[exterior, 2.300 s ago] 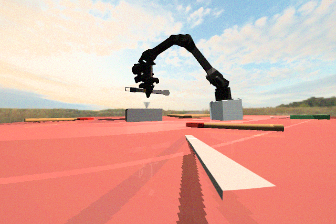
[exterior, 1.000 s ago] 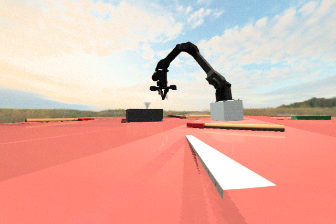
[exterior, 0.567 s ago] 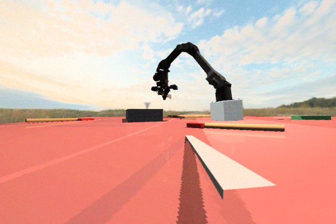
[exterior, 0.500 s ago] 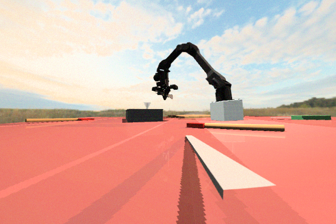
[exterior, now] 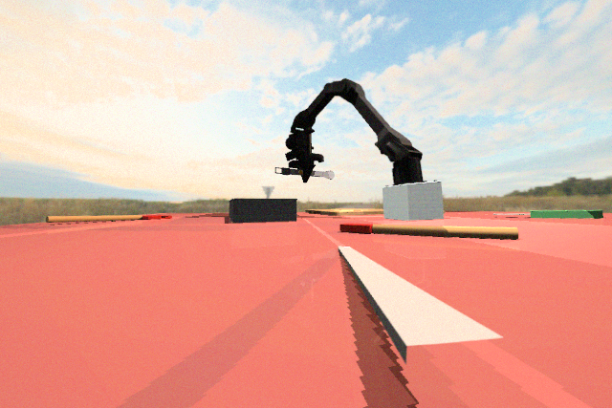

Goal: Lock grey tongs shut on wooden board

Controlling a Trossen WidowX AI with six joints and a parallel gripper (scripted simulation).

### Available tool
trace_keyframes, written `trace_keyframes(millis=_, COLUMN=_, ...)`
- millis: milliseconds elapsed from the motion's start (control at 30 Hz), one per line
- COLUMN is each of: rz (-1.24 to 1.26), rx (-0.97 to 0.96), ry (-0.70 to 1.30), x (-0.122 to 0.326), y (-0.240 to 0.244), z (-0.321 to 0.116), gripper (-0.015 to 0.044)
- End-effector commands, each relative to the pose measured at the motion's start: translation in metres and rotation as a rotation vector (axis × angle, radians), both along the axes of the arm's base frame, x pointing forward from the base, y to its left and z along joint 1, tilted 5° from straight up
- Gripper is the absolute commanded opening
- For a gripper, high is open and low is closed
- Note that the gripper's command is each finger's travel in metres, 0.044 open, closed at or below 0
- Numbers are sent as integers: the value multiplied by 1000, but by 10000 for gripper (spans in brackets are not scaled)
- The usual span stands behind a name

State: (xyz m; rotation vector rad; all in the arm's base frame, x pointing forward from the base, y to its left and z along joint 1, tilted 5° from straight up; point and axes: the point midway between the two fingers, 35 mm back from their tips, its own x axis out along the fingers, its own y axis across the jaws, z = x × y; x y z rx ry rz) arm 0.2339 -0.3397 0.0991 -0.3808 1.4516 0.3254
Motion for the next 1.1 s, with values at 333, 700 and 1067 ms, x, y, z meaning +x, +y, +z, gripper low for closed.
trace_keyframes(millis=333, rz=-563, rx=54, ry=-7, x=-22, y=-14, z=-2, gripper=-150)
trace_keyframes(millis=700, rz=-993, rx=92, ry=-12, x=-39, y=-24, z=-3, gripper=-150)
trace_keyframes(millis=1067, rz=-1423, rx=130, ry=-18, x=-56, y=-33, z=-5, gripper=-150)
